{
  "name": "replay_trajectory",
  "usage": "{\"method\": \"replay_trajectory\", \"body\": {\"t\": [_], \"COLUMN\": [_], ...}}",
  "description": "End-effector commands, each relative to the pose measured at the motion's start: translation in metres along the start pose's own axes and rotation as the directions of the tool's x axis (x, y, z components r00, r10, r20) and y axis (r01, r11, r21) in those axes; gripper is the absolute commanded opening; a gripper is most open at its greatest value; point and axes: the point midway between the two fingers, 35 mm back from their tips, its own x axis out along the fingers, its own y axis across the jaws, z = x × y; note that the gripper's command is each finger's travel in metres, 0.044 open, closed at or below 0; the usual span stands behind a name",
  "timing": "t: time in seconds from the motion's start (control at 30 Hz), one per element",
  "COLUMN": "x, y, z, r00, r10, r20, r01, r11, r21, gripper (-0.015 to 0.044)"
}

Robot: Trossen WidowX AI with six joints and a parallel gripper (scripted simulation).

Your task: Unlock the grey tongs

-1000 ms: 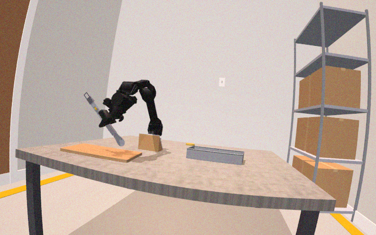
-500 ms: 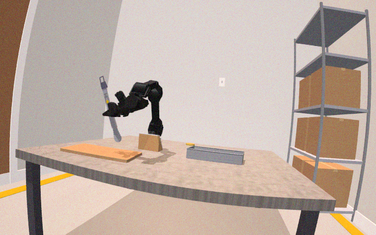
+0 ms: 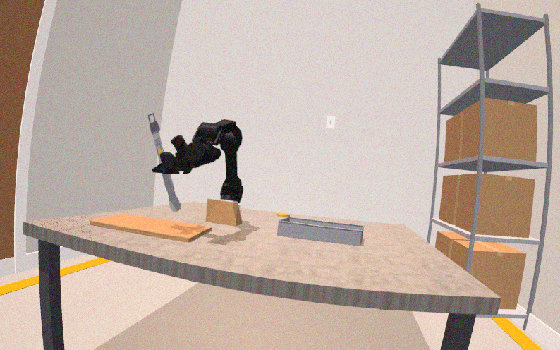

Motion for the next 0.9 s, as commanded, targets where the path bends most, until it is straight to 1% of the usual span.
{"method": "replay_trajectory", "body": {"t": [0.0, 0.43, 0.5, 0.57, 0.67, 0.87], "x": [-0.001, -0.001, 0.001, 0.006, 0.018, 0.038], "y": [-0.001, -0.001, -0.001, -0.002, -0.003, -0.006], "z": [0.003, 0.003, 0.002, -0.002, -0.011, -0.030], "r00": [1.000, 1.000, 1.000, 0.999, 0.988, 0.929], "r10": [0.001, 0.001, -0.002, -0.008, -0.021, -0.035], "r20": [0.012, 0.012, -0.007, -0.049, -0.152, -0.368], "r01": [-0.001, -0.001, 0.002, 0.008, 0.020, 0.033], "r11": [1.000, 1.000, 1.000, 1.000, 1.000, 0.999], "r21": [0.006, 0.006, 0.005, 0.001, -0.005, -0.010], "gripper": [-0.0150, -0.0150, -0.0150, -0.0150, -0.0150, -0.0150]}}
